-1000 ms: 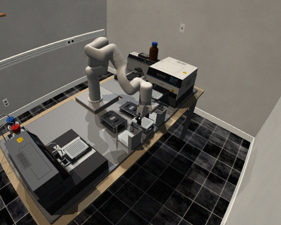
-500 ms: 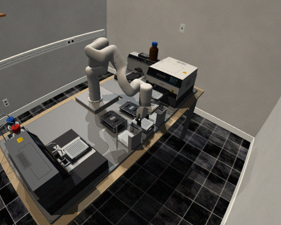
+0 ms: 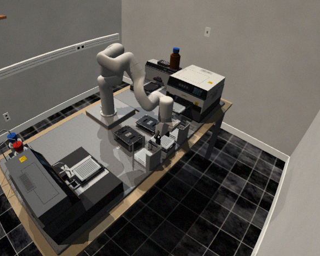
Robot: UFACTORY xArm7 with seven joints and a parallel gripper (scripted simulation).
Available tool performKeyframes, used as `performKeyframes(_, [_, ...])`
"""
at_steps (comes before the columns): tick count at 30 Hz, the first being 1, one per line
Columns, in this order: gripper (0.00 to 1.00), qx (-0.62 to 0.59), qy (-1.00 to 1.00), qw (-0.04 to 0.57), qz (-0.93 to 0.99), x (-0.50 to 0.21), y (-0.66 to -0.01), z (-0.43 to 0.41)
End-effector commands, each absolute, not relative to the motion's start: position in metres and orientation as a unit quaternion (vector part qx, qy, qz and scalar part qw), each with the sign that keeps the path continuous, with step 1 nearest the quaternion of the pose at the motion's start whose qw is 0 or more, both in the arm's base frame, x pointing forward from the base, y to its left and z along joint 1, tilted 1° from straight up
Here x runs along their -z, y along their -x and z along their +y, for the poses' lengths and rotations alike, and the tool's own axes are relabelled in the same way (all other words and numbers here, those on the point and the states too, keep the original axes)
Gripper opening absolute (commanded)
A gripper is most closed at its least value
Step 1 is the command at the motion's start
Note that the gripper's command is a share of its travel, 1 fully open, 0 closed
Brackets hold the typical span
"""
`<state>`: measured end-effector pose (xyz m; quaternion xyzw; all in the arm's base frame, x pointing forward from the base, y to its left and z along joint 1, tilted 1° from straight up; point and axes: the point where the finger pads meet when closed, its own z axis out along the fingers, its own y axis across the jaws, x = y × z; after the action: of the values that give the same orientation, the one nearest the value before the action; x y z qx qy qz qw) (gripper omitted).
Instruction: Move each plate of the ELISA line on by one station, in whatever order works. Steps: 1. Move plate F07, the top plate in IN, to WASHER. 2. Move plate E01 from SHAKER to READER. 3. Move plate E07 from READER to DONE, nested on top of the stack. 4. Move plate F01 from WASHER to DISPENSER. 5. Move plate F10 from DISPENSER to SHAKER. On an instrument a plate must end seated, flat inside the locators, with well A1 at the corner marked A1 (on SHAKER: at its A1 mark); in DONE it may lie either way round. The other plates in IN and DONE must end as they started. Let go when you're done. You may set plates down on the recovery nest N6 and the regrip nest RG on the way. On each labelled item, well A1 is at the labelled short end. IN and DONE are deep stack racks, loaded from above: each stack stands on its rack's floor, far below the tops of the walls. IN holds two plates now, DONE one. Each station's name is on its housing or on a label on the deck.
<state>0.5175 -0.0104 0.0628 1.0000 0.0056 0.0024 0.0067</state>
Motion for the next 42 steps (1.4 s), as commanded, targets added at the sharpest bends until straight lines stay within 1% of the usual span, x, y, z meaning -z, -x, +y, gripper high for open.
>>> performKeyframes(1, [0.00, -0.005, -1.000, 0.007, 0.006, -0.0646, -0.5190, -0.0104])
performKeyframes(42, [0.00, -0.005, -1.000, 0.007, 0.006, -0.0602, -0.5189, -0.0104])
